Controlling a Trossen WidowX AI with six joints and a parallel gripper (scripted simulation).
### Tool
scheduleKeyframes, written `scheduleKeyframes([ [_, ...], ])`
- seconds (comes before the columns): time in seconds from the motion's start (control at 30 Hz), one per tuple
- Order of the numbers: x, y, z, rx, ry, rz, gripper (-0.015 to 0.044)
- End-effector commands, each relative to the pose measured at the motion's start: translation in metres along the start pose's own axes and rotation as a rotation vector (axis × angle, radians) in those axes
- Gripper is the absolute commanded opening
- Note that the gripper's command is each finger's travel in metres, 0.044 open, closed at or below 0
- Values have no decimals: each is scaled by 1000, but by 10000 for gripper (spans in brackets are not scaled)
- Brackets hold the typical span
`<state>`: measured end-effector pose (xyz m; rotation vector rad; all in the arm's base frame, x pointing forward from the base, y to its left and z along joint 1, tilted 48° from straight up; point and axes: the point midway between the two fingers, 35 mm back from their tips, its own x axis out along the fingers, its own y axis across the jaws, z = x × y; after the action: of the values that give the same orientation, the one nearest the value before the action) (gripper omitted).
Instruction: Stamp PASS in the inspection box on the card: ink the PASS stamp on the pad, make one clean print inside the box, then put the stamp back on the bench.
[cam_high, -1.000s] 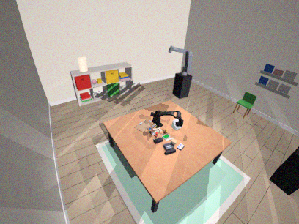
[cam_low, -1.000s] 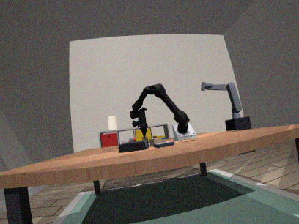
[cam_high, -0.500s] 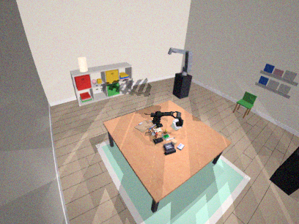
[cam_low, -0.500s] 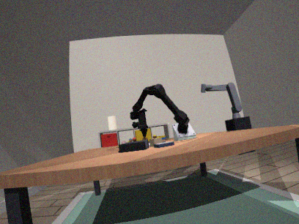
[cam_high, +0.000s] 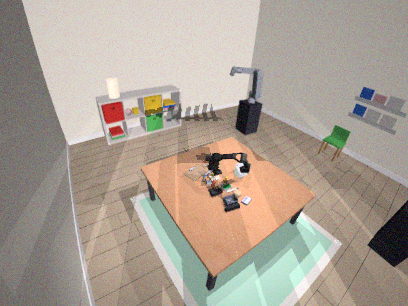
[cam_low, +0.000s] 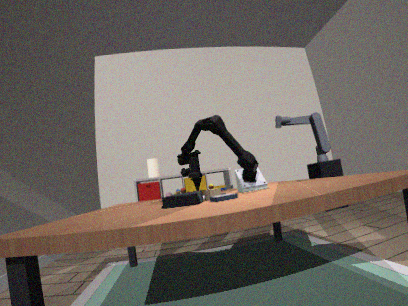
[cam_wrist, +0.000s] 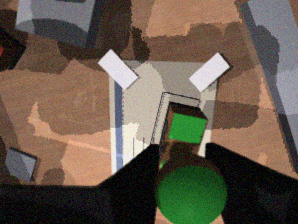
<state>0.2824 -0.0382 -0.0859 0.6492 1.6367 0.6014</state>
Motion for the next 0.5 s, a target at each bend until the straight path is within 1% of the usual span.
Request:
scheduleKeyframes([
  [0.0, 4, 0, -1, 7, 2, 5, 0],
  [0.47, 13, 1, -2, 7, 1, 6, 0],
])
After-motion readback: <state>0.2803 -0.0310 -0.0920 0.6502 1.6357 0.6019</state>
